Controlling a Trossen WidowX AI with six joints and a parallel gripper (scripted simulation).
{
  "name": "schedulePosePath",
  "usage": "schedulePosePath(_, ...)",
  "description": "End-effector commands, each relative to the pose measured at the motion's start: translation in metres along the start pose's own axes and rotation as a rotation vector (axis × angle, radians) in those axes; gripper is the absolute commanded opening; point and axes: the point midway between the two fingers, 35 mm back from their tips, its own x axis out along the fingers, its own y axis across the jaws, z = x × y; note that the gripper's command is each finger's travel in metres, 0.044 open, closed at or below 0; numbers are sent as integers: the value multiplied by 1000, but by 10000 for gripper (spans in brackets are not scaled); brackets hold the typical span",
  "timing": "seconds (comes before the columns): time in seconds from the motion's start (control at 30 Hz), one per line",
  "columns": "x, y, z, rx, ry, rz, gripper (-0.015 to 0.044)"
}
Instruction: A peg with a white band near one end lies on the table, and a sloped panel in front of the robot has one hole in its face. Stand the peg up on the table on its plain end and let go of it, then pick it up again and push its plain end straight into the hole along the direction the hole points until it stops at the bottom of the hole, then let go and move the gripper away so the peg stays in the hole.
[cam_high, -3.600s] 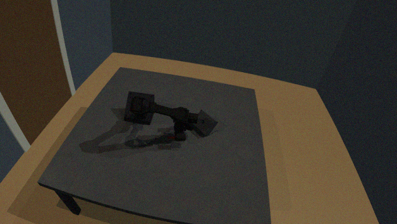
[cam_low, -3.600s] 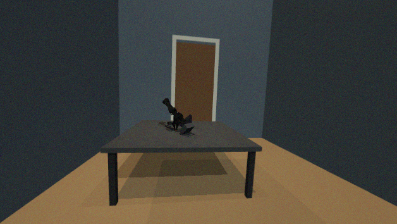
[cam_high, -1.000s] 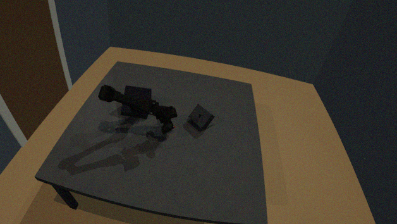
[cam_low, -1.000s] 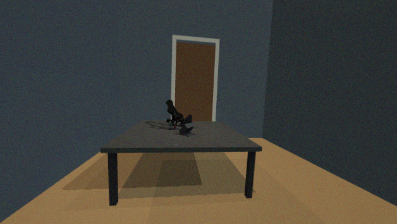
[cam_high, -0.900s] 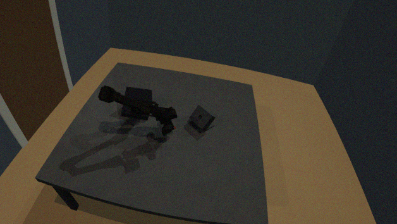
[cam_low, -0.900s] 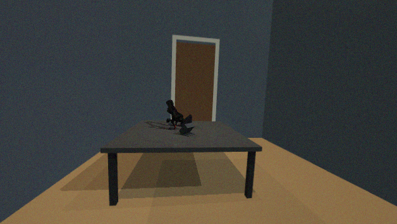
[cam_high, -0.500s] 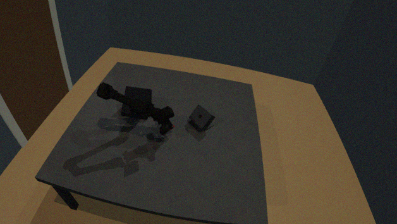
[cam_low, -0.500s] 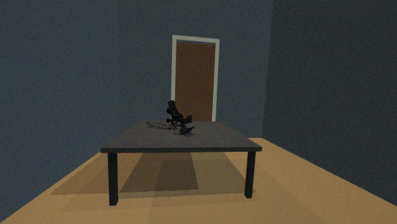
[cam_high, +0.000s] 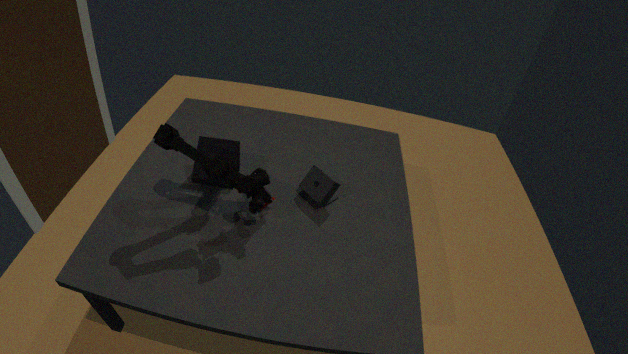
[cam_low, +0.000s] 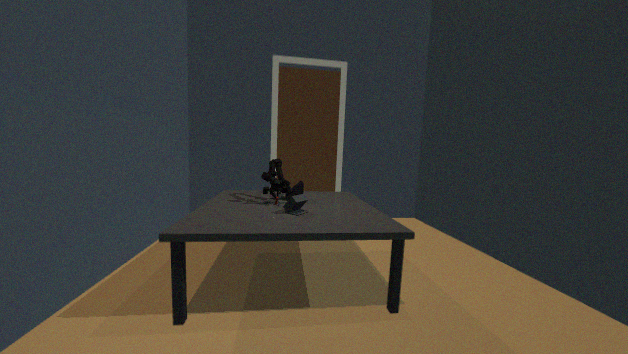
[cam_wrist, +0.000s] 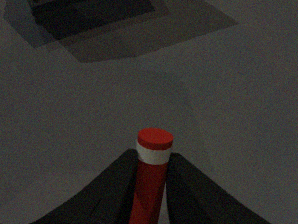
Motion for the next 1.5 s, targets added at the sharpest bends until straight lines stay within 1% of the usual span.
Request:
schedulePosePath(0.0, -3, 0, -1, -4, -34, -7, 49)
schedulePosePath(1.47, -25, 0, -21, -11, -413, -4, 49)
